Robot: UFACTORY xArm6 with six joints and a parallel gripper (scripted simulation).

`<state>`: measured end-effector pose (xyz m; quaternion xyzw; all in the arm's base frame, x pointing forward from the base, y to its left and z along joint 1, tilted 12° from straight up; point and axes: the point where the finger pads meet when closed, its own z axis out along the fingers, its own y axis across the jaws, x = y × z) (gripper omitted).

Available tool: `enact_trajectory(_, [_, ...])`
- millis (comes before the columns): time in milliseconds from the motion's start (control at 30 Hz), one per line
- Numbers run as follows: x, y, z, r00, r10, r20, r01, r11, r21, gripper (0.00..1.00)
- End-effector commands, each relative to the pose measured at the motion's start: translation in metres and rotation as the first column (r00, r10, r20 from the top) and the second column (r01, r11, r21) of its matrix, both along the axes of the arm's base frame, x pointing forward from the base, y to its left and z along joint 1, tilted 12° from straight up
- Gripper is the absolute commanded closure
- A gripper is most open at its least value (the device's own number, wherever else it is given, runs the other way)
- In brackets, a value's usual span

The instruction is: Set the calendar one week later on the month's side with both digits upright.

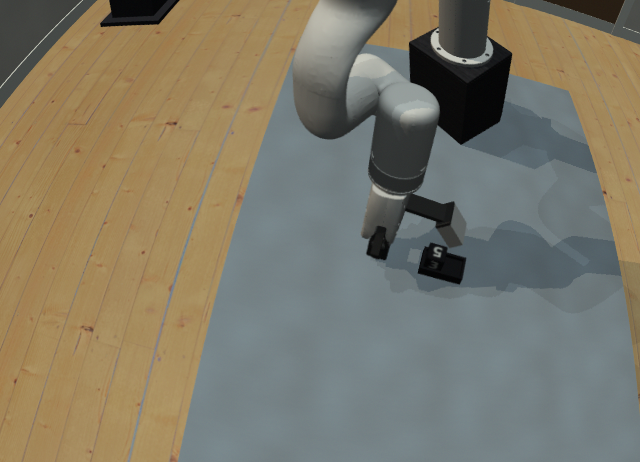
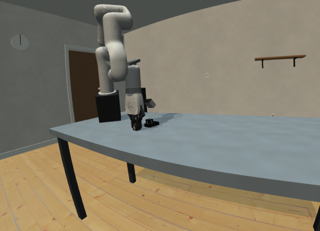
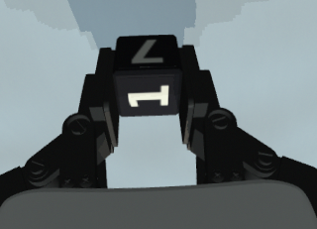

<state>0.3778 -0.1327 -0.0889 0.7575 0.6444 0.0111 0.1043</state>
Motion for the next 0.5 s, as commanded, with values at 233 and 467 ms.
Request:
enact_trajectory(233, [-0.002, 0.003, 0.025, 1.0, 0.0, 0.002, 0.0, 1.0, -0.001, 0.73])
enact_trajectory(467, [-0.007, 0.007, 0.05, 1.0, 0.0, 0.002, 0.0, 1.0, -0.001, 0.73])
